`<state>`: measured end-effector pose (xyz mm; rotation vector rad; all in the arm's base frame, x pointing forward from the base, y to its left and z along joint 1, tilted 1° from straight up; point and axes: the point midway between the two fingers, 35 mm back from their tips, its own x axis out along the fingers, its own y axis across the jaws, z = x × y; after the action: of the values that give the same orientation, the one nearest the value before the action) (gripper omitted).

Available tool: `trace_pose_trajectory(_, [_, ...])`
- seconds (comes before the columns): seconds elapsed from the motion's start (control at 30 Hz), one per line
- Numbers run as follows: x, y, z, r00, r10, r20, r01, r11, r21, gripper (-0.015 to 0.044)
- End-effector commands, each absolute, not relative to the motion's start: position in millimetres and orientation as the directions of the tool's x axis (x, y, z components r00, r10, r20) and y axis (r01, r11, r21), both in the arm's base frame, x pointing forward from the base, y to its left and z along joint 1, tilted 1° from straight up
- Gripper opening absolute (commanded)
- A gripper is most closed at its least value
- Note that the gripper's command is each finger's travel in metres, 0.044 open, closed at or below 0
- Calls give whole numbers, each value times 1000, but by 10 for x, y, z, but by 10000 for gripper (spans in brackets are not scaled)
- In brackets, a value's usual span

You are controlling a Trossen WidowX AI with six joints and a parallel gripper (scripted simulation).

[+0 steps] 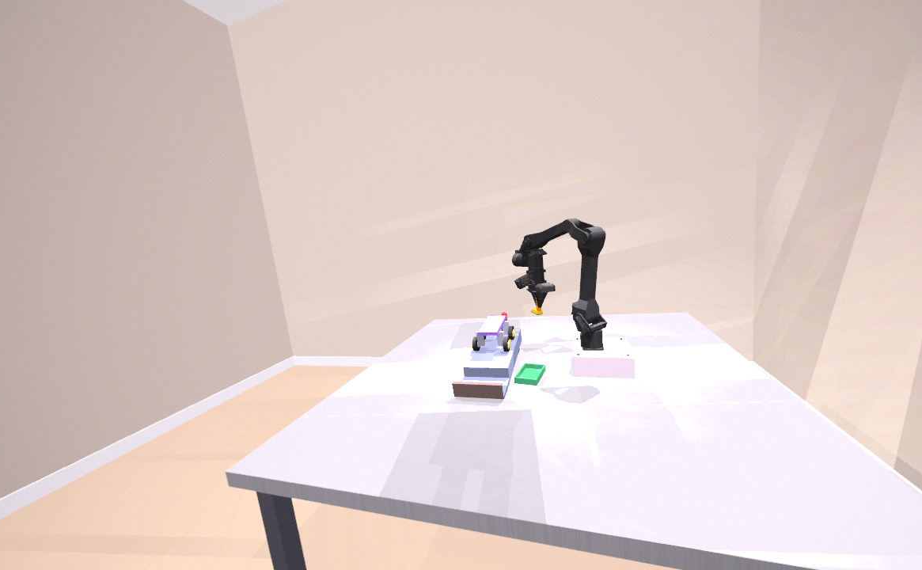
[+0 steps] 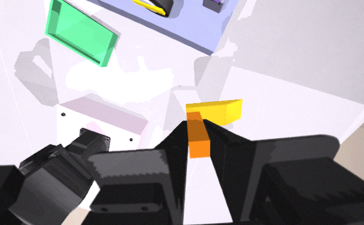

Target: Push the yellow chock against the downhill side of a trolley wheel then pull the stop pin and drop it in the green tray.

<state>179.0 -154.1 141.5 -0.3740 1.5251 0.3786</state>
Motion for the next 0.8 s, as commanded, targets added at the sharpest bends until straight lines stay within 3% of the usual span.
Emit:
trace_pose_trajectory(0.0, [1785, -1542, 1418, 9, 5, -1000, -309, 951, 2, 0])
trace_pose_trajectory(0.3, [1784, -1542, 1418, 9, 5, -1000, -27, 1000, 5, 0])
trace_pose_trajectory(0.77, [1849, -1341, 1407, 10, 7, -1000, 11, 1000, 7, 0])
